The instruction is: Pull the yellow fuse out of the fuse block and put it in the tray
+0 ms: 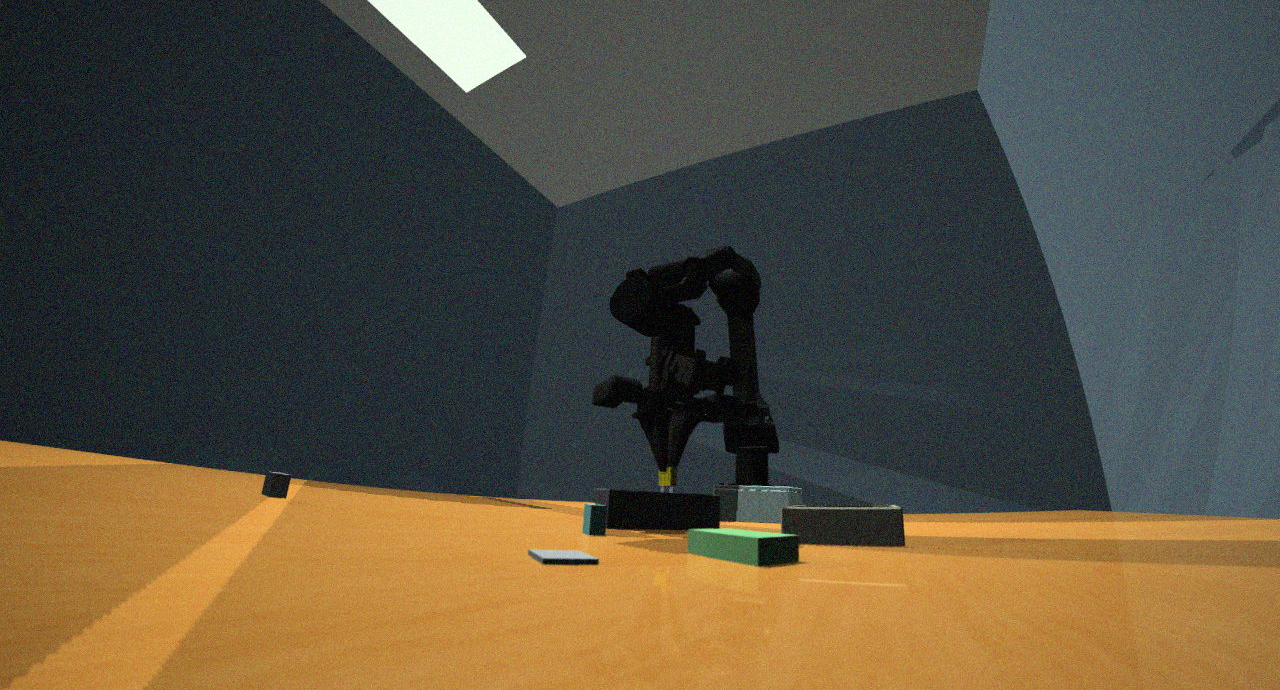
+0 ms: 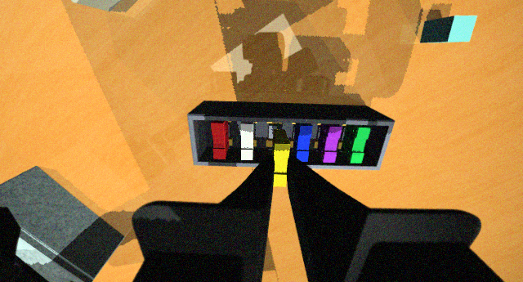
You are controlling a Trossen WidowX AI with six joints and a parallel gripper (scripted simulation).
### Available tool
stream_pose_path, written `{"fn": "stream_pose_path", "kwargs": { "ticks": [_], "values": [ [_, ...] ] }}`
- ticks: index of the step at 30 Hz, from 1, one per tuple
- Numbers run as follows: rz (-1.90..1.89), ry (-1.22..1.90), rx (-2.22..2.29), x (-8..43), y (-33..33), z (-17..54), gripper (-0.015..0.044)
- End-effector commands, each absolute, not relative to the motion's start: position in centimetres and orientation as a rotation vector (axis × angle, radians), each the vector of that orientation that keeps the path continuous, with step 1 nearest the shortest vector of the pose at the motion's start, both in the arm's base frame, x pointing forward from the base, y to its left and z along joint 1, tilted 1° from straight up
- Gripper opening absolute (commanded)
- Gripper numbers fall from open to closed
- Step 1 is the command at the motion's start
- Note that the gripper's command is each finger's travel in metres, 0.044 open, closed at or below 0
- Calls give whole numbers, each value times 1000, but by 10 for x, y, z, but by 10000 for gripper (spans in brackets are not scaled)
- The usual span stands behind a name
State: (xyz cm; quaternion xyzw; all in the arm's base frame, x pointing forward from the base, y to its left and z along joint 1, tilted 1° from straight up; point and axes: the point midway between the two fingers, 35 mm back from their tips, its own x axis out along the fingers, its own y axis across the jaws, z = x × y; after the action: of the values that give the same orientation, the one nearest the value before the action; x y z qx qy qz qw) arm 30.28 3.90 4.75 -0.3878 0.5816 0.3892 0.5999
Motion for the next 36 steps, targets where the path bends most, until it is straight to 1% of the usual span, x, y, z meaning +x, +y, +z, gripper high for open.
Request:
{"fn": "stream_pose_path", "kwargs": {
  "ticks": [1,28,36],
  "values": [
    [909,1346,-902,303,39,49,0],
    [910,1345,-902,302,40,77,0],
    [912,1344,-900,306,81,79,0]
  ]
}}
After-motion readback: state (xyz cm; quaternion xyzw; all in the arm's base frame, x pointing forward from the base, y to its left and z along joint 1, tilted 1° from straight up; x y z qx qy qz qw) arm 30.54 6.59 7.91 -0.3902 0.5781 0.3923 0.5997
